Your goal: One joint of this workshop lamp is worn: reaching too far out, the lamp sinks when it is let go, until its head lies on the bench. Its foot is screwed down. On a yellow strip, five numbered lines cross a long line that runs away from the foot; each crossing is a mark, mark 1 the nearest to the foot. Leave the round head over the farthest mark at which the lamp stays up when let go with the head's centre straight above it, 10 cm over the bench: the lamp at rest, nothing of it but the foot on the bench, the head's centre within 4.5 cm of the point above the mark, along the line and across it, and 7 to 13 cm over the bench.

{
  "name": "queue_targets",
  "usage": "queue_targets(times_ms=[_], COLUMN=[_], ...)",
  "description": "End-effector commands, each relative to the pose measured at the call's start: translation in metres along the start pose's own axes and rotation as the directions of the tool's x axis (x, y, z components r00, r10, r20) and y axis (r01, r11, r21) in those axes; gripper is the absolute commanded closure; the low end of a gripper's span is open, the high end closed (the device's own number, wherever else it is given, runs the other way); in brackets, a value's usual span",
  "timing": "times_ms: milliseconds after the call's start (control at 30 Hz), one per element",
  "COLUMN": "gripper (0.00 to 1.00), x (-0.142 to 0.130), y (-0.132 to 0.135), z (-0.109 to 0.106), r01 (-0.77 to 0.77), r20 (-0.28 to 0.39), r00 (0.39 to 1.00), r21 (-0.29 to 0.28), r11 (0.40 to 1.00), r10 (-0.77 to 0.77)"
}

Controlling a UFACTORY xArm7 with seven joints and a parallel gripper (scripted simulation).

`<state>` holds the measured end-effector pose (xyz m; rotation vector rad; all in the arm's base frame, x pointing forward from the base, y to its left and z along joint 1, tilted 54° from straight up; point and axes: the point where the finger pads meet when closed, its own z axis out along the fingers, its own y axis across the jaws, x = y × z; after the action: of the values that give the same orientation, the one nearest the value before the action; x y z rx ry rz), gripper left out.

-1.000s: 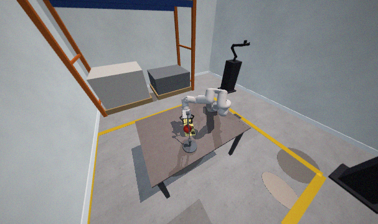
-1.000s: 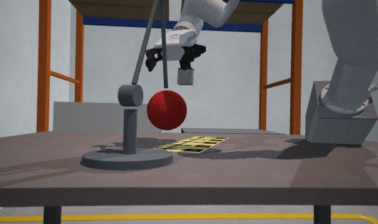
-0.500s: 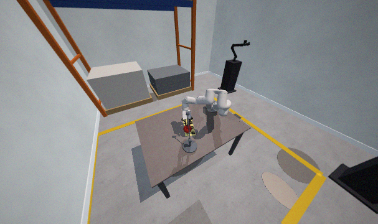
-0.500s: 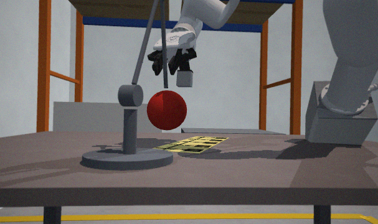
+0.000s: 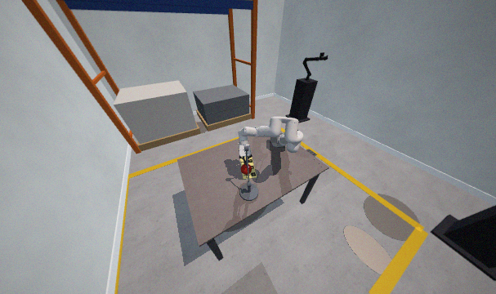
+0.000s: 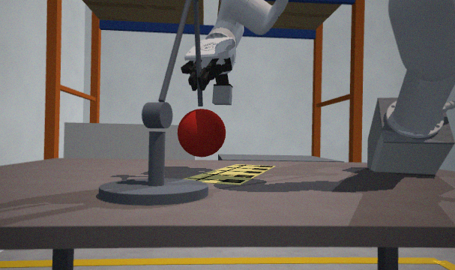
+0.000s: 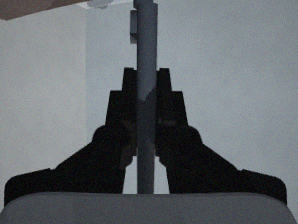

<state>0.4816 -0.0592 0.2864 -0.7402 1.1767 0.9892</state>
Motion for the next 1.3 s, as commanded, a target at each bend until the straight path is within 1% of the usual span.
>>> queue_targets(times_ms=[0, 333, 1267], gripper=[1.00, 1.00, 1.00], x=[-0.001, -0.001, 0.041], y=[-0.001, -0.001, 0.000], z=[-0.002, -0.002, -0.044], r01=[0.003, 0.003, 0.000], r20=[-0.002, -0.002, -0.001], r00=[1.000, 1.000, 1.000], r21=[0.005, 0.005, 0.010], r11=[1.000, 1.000, 1.000], r10=[-0.003, -0.003, 0.000])
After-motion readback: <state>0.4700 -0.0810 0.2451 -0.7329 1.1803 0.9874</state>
